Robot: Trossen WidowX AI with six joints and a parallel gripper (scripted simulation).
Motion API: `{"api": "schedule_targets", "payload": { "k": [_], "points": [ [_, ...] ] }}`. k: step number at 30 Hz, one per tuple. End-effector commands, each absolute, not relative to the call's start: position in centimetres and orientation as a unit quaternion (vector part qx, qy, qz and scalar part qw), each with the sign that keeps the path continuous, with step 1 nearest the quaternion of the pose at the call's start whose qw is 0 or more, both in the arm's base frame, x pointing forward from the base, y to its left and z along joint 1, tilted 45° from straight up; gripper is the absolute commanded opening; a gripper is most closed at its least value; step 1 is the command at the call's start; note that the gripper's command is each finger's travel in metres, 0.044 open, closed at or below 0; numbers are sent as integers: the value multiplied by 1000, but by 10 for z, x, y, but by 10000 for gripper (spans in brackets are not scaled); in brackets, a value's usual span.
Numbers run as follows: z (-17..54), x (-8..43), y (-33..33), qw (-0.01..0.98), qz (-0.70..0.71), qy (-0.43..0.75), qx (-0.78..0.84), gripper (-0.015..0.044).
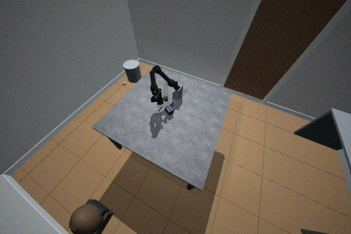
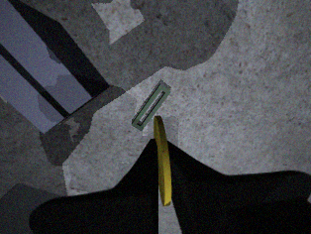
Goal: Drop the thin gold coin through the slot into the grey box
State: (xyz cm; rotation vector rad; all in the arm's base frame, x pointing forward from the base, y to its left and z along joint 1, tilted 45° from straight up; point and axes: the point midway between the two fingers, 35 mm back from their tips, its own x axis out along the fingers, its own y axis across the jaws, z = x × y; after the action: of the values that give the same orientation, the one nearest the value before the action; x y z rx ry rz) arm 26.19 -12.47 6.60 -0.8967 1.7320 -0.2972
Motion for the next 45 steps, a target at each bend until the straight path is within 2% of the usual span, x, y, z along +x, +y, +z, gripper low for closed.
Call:
{"api": "schedule_targets", "payload": {
  "k": [1, 14, 45],
  "points": [
    [66, 262, -125, 525, -79, 739, -415, 0],
    [66, 262, -124, 428, 75, 740, -514, 0],
    [22, 273, -80, 430, 82, 738, -514, 0]
  ]
}}
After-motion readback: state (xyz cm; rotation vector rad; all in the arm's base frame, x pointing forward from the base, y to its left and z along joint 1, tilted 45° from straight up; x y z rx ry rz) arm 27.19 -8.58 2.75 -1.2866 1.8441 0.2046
